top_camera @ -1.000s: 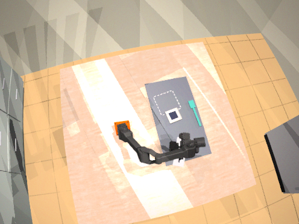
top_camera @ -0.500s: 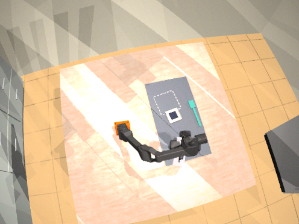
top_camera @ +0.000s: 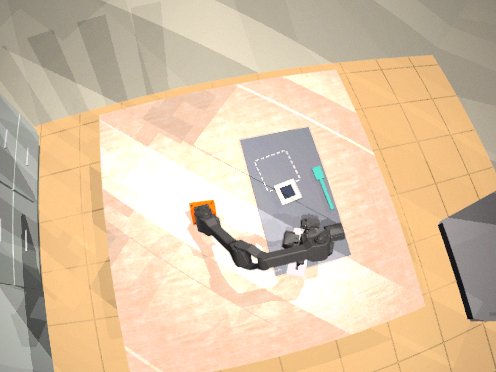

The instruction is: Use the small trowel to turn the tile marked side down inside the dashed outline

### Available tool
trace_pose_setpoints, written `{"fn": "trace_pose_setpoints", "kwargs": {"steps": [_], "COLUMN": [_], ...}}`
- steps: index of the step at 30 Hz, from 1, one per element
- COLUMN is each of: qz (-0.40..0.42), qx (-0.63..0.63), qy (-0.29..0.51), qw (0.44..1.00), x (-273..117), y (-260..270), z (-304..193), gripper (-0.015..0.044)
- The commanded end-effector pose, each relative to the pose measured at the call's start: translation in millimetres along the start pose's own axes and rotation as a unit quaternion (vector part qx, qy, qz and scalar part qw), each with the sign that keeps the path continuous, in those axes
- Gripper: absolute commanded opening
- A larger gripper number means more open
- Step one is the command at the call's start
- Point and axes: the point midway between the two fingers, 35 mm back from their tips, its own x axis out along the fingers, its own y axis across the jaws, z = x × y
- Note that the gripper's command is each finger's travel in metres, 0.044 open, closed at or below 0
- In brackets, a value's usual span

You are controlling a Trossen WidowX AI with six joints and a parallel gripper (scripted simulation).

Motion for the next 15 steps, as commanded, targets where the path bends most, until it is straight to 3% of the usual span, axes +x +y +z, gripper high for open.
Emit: {"fn": "trace_pose_setpoints", "kwargs": {"steps": [1, 15], "qz": [0.002, 0.003], "qx": [0.002, 0.001], "qy": [0.0, 0.001], "qw": [1.0, 1.0], "x": [6.5, 28.8], "y": [0.5, 0.9], "z": [-0.1, -0.5], "gripper": [0.027, 0.027]}}
